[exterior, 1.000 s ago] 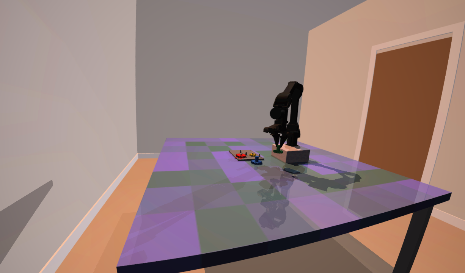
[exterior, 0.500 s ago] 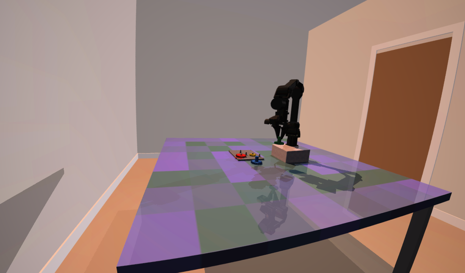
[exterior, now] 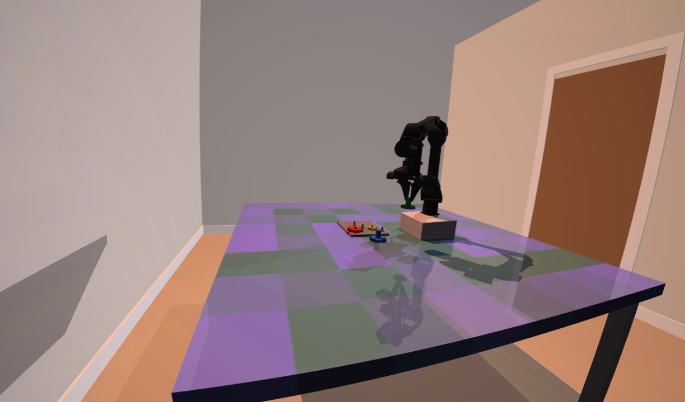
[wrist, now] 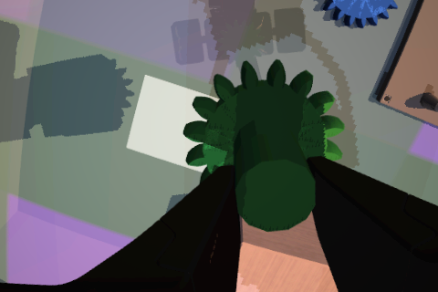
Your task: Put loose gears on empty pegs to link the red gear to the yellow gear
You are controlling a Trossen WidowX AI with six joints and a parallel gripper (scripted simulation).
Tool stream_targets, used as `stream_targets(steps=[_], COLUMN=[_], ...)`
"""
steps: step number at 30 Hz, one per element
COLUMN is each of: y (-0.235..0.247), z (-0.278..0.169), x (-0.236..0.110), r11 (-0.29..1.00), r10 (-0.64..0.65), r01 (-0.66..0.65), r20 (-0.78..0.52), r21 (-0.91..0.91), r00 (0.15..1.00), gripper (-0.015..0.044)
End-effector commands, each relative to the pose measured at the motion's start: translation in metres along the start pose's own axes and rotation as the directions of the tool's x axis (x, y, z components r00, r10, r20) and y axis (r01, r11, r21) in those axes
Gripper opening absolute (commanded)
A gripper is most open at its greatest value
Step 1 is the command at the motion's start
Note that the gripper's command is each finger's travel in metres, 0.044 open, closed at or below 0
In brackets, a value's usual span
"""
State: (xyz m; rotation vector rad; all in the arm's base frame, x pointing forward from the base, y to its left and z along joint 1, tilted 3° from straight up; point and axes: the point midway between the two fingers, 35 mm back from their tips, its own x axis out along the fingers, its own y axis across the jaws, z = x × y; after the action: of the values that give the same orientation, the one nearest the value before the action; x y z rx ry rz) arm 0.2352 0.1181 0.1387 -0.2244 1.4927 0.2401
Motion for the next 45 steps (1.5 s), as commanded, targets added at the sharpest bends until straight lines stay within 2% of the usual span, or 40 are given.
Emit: stream_targets(steps=[1,45], y=[-0.007,-0.098], z=[0.004,0.027], x=[0.003,0.038], r11=[1.0,1.0], r10=[0.002,-0.01], r01=[-0.002,0.01], r20=[0.0,0.006], r21=[-0.006,-0.002], r00=[1.0,1.0], gripper=[0.0,0.0])
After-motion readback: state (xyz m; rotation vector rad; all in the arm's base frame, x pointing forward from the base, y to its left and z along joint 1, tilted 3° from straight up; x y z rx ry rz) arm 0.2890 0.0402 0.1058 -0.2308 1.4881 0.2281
